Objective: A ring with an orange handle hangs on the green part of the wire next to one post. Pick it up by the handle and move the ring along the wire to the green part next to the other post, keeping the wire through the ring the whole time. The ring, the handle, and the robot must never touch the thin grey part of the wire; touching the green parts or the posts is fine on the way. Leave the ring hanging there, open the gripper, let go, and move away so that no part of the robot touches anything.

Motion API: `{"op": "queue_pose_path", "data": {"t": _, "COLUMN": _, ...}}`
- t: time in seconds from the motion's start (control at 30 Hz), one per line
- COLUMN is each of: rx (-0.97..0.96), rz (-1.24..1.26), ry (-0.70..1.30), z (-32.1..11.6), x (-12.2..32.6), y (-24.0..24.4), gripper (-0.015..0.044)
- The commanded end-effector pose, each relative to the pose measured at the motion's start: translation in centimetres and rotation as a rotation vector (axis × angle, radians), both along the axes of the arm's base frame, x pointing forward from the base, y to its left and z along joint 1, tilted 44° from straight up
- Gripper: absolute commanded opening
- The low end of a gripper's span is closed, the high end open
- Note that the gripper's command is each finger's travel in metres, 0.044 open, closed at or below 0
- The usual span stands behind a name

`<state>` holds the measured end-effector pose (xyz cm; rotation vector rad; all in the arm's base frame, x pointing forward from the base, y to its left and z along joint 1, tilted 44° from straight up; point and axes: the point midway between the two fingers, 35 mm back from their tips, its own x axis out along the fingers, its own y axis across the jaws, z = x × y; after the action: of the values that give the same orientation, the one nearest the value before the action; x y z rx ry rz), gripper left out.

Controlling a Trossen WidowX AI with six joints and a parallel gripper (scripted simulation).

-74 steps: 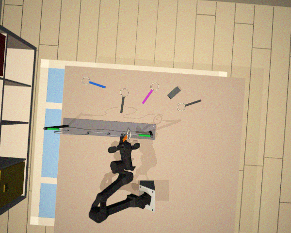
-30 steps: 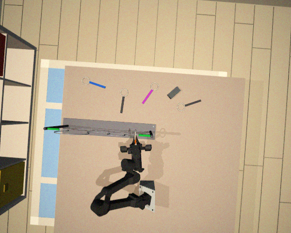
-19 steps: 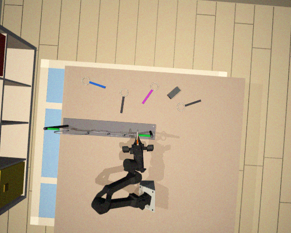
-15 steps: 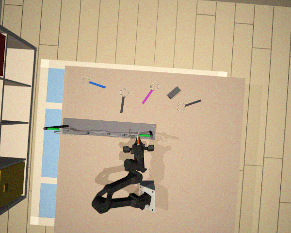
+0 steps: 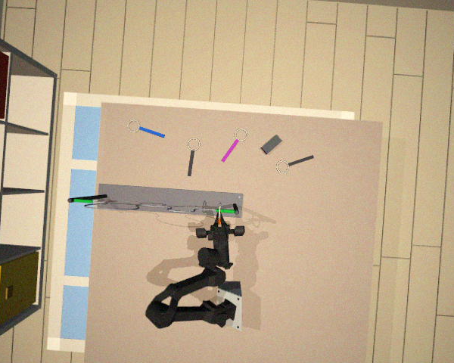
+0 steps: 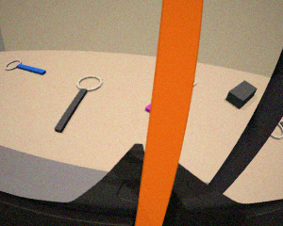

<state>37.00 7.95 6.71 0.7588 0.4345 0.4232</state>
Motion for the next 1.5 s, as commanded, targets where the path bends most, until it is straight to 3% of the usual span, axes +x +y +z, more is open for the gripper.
{"op": "queue_pose_path", "data": {"t": 0.0, "rx": -0.002, "rz": 0.004, "ry": 0.004, "z": -0.6, "x": 0.0, "y": -0.3, "gripper": -0.015}}
{"op": "queue_pose_path", "data": {"t": 1.47, "rx": -0.002, "rz": 0.004, "ry": 0.005, "z": -1.9, "x": -0.3, "y": 0.9, "gripper": -0.015}}
